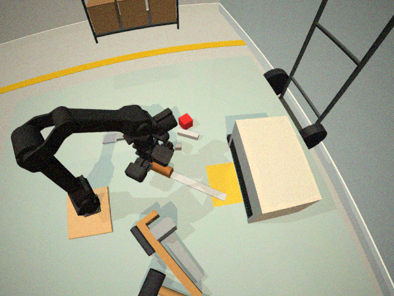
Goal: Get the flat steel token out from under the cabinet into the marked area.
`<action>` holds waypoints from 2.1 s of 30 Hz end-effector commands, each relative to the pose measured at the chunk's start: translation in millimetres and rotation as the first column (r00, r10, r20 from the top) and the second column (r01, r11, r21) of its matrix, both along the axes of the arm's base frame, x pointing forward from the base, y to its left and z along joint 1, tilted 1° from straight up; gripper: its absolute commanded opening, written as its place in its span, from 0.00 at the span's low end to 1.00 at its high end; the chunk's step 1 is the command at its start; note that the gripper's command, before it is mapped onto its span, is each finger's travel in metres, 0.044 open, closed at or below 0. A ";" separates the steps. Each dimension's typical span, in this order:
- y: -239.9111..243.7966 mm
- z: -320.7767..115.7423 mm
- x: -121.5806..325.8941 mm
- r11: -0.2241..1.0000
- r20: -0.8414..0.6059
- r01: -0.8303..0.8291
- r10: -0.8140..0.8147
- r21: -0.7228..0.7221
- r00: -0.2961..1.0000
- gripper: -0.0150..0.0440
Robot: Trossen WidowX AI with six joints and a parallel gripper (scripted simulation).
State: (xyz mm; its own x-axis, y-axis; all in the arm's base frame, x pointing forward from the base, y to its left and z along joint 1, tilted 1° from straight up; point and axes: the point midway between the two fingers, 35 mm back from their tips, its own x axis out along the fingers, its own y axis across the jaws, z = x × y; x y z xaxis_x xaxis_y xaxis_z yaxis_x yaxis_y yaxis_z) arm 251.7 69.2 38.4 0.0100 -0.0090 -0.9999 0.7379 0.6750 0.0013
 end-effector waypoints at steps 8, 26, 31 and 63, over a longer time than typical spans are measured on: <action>-11.6 1.3 1.7 1.000 0.004 0.026 -0.026 -0.003 1.000 0.25; -29.7 1.6 3.0 0.999 0.004 0.035 -0.035 -0.004 0.999 0.25; -34.7 1.7 3.3 0.999 0.004 0.037 -0.037 -0.004 0.999 0.25; -67.0 2.2 4.1 0.999 0.004 0.040 -0.040 -0.007 0.999 0.25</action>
State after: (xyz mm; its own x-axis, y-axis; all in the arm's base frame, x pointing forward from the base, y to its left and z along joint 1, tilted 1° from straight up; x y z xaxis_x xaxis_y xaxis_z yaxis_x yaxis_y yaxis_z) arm 255.4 5.8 39.9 0.0109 -0.0138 -0.9998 0.7669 0.6418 -0.0005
